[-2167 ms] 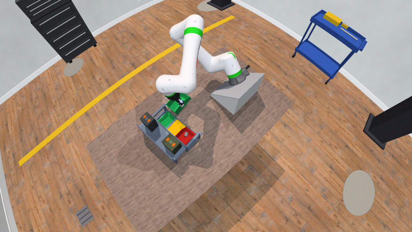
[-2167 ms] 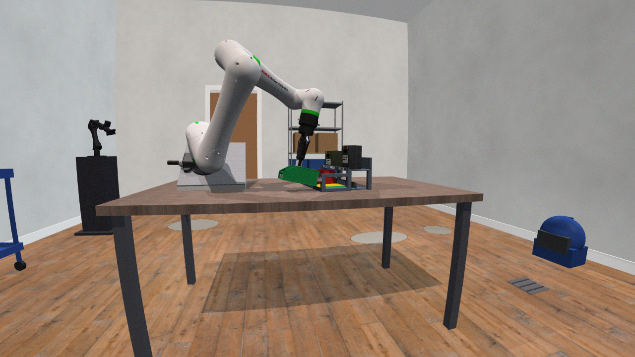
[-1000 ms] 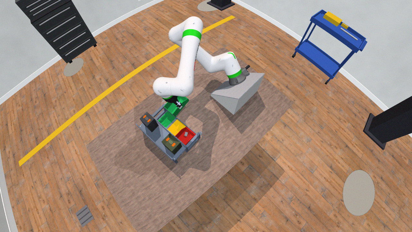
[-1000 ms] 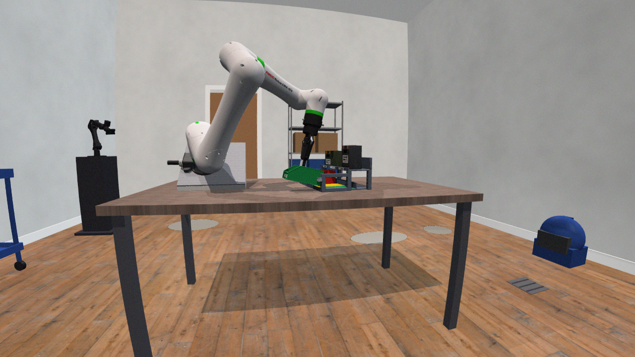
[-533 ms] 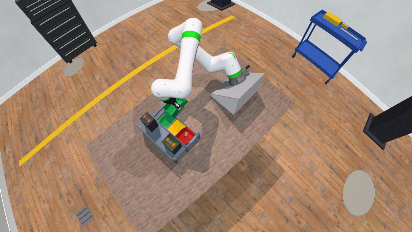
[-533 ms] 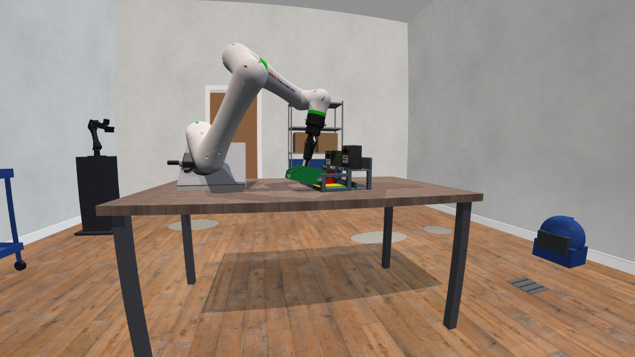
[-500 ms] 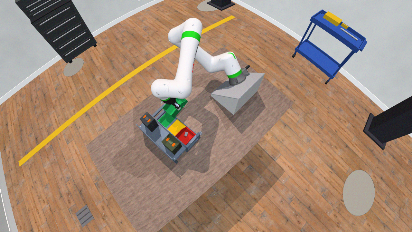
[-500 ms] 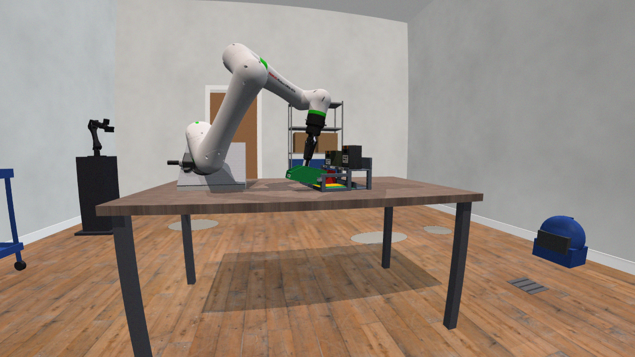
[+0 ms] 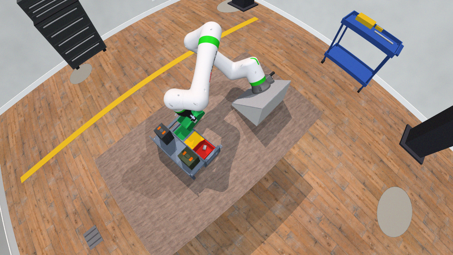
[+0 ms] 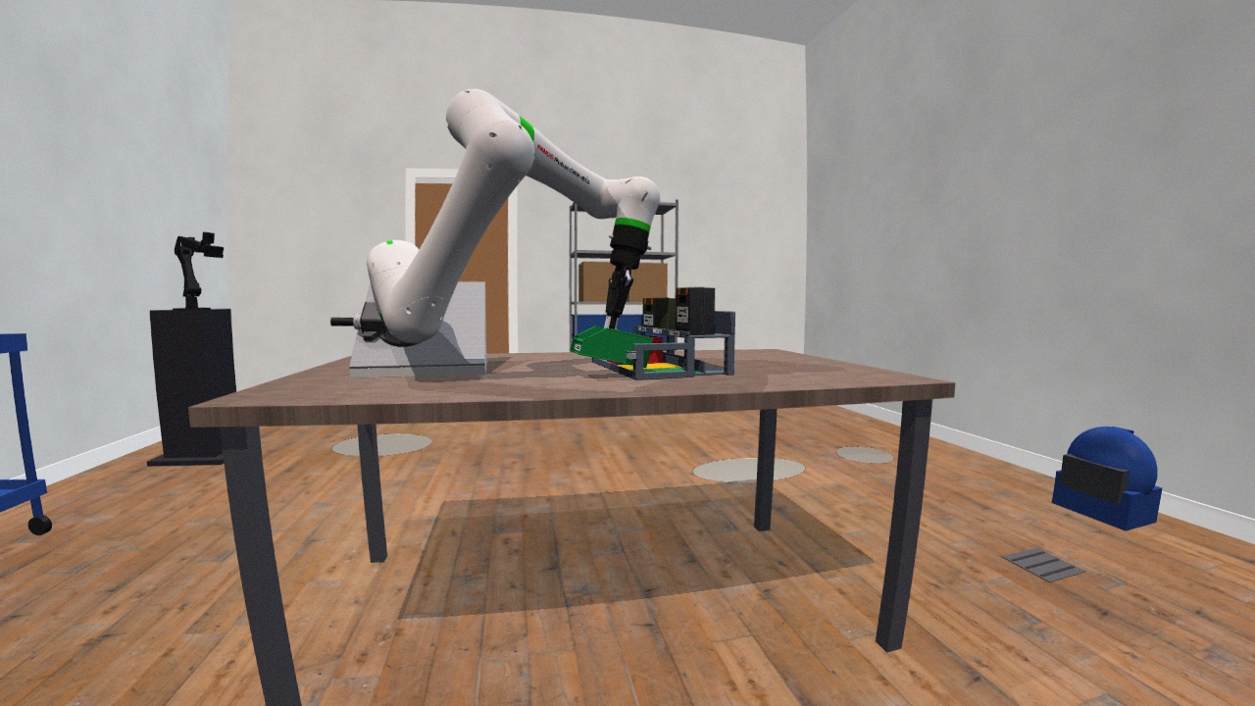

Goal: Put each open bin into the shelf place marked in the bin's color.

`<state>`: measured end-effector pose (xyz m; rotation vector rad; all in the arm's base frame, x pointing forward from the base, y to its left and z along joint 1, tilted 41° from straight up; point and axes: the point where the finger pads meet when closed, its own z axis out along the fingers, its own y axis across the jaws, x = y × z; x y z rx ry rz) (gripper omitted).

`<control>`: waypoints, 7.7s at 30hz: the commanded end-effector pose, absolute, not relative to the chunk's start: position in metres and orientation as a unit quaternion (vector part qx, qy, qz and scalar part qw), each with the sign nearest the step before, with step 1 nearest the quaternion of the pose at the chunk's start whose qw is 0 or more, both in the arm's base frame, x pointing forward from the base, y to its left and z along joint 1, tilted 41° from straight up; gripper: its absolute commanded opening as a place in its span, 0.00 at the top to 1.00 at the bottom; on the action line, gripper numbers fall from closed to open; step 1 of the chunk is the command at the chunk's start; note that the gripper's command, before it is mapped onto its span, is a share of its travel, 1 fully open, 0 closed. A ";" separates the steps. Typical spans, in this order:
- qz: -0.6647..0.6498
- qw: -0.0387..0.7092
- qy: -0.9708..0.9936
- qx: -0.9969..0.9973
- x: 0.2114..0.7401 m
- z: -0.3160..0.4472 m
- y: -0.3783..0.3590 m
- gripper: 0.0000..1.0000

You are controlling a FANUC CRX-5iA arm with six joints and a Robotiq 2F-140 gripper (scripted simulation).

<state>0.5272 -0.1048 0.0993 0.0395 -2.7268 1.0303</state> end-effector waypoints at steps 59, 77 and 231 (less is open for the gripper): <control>0.351 0.113 -0.929 0.014 0.566 0.097 -0.101 1.00; 0.351 0.113 -0.929 0.014 0.567 0.097 -0.101 1.00; 0.351 0.093 -0.932 0.021 0.581 0.082 -0.112 1.00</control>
